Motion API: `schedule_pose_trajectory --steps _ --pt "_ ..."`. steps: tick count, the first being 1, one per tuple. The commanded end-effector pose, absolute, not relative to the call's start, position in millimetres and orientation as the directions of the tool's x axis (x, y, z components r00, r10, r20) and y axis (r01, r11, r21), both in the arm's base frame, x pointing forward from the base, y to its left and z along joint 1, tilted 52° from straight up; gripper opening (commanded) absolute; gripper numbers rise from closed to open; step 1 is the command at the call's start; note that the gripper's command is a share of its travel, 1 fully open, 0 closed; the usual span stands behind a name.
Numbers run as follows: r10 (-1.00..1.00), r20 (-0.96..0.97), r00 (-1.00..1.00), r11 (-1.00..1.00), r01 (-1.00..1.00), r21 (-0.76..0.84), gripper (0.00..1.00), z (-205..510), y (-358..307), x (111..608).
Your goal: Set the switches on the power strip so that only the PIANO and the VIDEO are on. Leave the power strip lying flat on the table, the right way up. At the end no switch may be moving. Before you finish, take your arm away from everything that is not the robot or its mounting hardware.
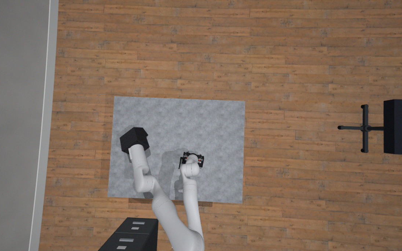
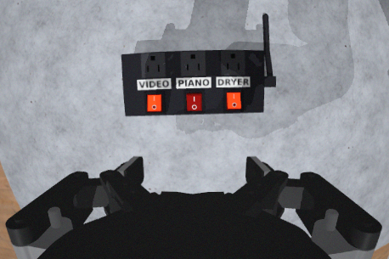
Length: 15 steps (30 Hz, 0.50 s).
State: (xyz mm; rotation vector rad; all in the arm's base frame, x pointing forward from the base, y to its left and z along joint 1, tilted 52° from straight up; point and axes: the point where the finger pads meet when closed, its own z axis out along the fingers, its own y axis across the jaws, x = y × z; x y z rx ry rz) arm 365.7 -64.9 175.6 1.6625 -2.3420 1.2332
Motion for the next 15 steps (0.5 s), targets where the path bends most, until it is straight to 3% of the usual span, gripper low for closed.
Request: schedule_pose_trajectory --steps 1,15 --pt "-0.789 0.436 -0.432 0.119 -0.805 -0.581 1.0 175 -64 366" --pt "-0.725 0.464 -0.51 0.157 -0.777 -0.609 1.0 180 -77 365"
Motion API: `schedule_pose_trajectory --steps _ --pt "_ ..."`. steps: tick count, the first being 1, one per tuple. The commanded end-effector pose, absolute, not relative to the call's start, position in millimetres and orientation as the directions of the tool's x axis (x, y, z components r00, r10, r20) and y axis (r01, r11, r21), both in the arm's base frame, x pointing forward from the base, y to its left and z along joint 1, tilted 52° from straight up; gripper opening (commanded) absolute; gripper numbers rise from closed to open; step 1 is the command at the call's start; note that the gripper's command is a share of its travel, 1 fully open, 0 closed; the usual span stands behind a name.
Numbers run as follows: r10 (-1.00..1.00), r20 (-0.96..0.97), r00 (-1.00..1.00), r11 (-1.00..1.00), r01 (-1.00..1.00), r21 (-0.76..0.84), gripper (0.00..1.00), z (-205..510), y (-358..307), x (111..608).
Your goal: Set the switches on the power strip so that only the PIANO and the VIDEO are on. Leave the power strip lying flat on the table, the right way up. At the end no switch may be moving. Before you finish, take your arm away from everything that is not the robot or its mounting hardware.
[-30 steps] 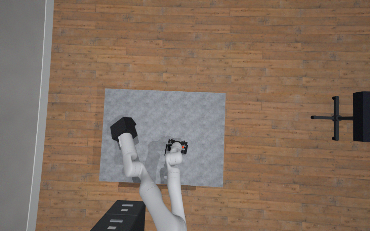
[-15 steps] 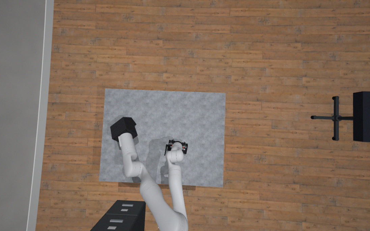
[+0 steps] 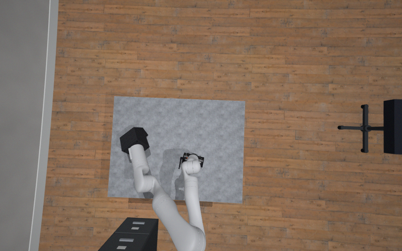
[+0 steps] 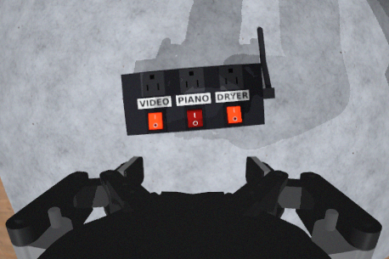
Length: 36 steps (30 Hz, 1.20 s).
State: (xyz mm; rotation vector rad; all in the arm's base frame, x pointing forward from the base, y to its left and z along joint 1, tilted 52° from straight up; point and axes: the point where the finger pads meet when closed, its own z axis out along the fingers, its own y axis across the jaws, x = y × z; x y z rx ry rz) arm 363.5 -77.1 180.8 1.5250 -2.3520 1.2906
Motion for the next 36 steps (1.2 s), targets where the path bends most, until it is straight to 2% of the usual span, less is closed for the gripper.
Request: schedule_pose_trajectory --steps 1,36 --pt "-0.725 0.464 -0.51 0.157 -0.777 -0.609 1.0 179.9 -76.7 364.7" --pt "-0.67 0.48 -0.567 0.183 -0.753 -0.633 1.0 183.5 -85.1 362.5"
